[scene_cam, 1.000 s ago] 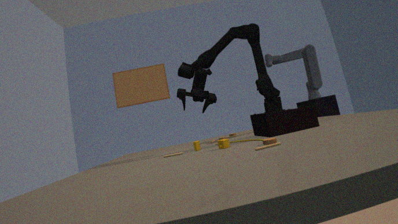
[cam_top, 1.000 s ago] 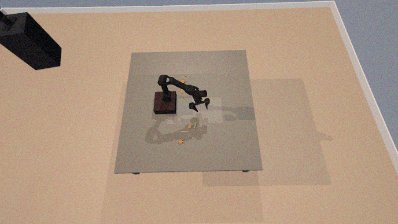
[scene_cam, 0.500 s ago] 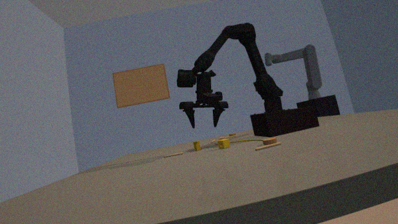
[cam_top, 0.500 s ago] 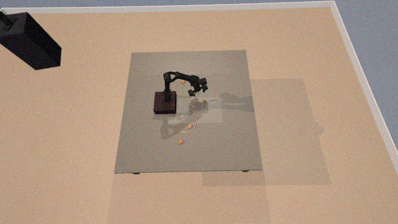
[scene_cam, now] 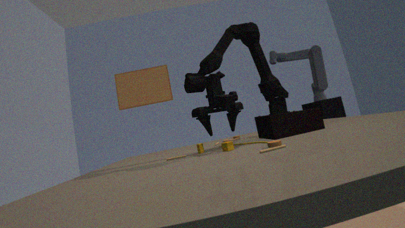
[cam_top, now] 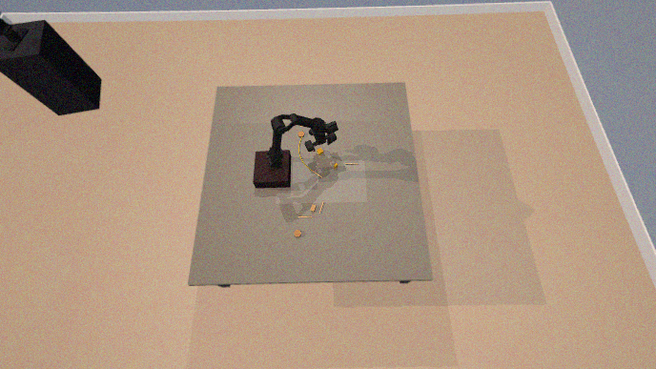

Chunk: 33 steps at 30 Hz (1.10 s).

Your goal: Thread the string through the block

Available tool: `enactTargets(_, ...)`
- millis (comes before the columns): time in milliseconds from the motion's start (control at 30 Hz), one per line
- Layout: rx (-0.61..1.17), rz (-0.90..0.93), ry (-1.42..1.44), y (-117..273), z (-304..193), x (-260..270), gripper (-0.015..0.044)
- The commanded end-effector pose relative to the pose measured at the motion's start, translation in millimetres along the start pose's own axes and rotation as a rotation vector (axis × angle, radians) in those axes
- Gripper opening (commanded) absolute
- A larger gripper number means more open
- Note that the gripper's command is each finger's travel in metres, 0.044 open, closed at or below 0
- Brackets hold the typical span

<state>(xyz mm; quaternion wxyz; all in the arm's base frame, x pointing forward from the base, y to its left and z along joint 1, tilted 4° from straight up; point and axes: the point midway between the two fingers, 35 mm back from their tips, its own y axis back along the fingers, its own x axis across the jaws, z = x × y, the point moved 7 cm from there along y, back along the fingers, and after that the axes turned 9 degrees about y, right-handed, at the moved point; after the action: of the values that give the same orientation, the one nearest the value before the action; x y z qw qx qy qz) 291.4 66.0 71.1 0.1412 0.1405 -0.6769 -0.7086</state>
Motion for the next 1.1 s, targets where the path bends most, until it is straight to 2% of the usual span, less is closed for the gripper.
enactTargets(0, -0.009, 0.011, -0.004, -2.5, 1.2, 0.3, 0.0440)
enactTargets(200, -0.002, 0.002, 0.000, -0.6, 0.5, 0.0, 0.0440)
enactTargets(467, -0.002, 0.002, 0.000, -0.6, 0.5, 0.0, 0.0236)
enactTargets(800, -0.002, 0.002, 0.000, -0.6, 0.5, 0.0, 0.0236)
enactTargets(1067, -0.002, 0.003, 0.001, -0.6, 0.6, 0.0, 0.0026)
